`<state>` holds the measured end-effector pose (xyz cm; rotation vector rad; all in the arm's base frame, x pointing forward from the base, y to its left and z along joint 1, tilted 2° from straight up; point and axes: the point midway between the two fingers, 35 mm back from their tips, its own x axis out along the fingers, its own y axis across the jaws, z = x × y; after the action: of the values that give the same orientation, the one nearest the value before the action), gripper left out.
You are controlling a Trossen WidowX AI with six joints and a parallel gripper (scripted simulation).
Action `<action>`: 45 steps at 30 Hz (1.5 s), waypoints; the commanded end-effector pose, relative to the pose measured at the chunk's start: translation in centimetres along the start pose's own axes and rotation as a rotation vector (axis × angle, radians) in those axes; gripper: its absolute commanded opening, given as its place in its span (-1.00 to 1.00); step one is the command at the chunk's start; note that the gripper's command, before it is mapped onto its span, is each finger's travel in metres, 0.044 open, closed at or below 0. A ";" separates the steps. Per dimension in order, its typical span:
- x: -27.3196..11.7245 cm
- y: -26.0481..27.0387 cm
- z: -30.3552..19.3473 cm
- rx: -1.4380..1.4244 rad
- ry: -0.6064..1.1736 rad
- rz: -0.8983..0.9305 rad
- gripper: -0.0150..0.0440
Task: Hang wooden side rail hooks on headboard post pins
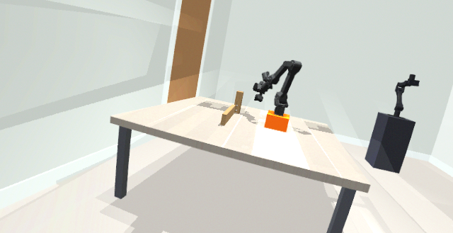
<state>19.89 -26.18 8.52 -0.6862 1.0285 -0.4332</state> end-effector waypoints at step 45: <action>-2.8 9.6 8.0 -2.364 -0.447 0.256 1.00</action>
<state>25.76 -15.00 6.36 -2.4420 0.7418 1.4639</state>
